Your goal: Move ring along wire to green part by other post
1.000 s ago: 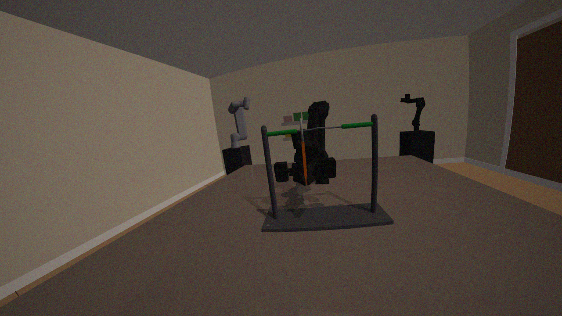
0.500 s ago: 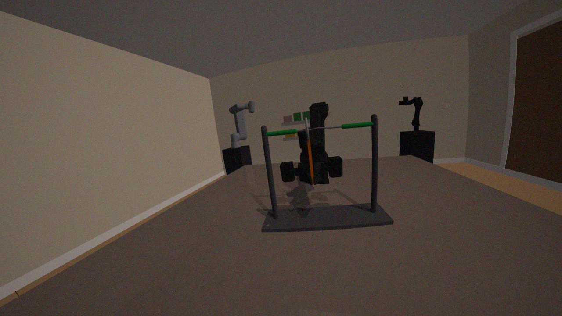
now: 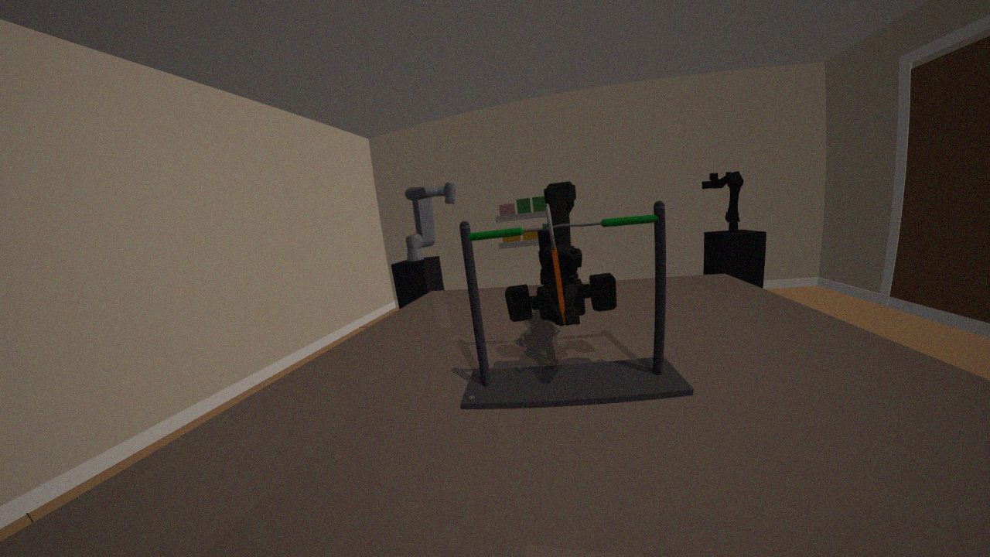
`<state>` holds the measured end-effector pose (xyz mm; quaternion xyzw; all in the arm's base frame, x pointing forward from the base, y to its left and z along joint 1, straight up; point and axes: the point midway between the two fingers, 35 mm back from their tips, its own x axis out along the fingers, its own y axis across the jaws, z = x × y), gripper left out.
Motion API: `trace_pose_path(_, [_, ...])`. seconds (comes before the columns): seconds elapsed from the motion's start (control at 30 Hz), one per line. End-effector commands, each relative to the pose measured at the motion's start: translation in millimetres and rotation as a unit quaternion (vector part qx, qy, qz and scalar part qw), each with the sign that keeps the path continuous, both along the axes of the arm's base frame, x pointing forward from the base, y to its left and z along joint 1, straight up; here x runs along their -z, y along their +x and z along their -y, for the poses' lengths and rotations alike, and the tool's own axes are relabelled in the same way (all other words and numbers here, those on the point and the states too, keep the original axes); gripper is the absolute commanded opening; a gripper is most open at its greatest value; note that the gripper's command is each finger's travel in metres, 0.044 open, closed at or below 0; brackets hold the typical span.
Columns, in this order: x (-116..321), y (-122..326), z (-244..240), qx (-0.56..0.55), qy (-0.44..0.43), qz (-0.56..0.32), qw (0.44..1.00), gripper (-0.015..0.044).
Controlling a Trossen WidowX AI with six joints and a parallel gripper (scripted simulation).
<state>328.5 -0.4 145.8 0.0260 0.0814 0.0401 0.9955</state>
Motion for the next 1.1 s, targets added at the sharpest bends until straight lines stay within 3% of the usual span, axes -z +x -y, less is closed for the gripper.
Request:
trace_pose_path(0.0, [0,0,-4,0.003,0.003,-0.001,1.000,-0.0150])
trace_pose_path(1.07, [0,-2,-18,-0.070,-0.065,0.007,0.995,-0.0150])
